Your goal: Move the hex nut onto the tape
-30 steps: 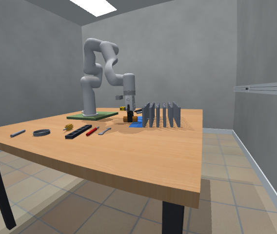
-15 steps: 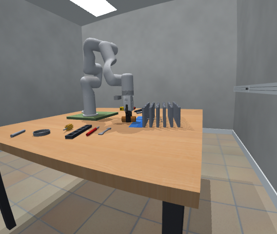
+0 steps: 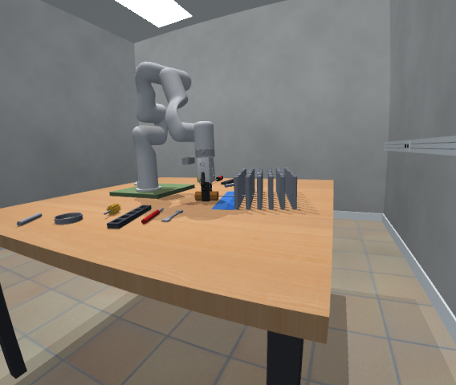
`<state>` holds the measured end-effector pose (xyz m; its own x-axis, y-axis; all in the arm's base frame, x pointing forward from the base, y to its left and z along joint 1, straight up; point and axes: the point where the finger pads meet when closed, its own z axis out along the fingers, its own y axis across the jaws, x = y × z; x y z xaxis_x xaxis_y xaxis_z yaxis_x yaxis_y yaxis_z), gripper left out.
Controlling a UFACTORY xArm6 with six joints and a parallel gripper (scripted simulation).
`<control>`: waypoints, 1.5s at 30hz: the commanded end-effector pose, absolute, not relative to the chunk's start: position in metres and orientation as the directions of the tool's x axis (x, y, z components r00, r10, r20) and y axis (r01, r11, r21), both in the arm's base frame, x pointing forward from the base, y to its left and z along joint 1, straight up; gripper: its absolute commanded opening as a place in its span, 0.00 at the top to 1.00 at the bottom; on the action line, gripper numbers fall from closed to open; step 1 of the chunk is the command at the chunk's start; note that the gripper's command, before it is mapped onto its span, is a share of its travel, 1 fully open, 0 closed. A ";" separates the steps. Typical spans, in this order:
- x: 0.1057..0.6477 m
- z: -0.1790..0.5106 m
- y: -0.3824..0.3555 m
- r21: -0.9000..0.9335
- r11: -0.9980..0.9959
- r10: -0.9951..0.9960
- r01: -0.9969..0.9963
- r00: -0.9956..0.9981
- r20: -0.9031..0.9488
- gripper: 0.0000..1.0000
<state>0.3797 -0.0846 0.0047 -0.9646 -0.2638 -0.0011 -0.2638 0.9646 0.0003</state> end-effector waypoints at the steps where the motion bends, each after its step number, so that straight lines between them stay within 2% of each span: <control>1: 0.372 0.006 -0.087 -0.001 0.965 -0.264 -0.264 -0.965 -0.005 1.00; 45: 0.291 0.006 -0.110 -0.001 0.965 -0.264 -0.264 -0.965 -0.005 1.00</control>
